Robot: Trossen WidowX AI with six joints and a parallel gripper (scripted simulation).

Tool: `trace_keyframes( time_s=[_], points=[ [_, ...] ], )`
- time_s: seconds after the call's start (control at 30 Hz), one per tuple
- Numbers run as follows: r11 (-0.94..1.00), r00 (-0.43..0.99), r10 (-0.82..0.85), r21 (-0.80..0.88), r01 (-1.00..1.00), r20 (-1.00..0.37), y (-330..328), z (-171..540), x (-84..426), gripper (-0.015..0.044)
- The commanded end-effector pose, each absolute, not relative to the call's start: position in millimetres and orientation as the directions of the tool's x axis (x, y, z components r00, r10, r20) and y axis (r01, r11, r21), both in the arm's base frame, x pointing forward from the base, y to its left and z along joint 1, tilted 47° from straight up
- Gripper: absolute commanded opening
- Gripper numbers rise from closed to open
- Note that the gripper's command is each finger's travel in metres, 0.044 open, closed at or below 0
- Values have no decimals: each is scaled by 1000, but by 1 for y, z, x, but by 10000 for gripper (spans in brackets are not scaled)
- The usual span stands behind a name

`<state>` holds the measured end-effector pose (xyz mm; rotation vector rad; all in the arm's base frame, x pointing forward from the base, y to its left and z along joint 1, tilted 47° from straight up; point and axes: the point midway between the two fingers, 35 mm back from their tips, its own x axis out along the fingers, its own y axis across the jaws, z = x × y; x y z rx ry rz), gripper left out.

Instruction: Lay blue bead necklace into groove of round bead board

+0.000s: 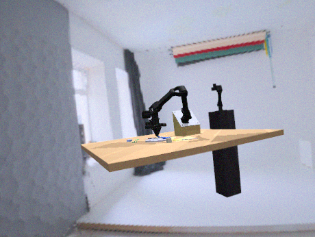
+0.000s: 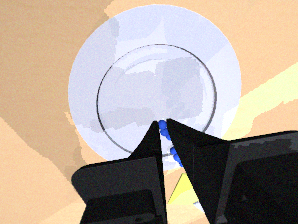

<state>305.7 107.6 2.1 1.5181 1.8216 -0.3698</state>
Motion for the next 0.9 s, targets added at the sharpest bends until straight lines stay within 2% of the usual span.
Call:
trace_keyframes(
  time_s=[0.0,0.3,0.87],
  points=[
    [262,-43,730,220,940,-682,112,-3,306,0],
    [261,-44,730,220,940,-682,120,-11,305,0],
    [263,-43,729,222,939,-683,109,0,306,440]
  ],
)
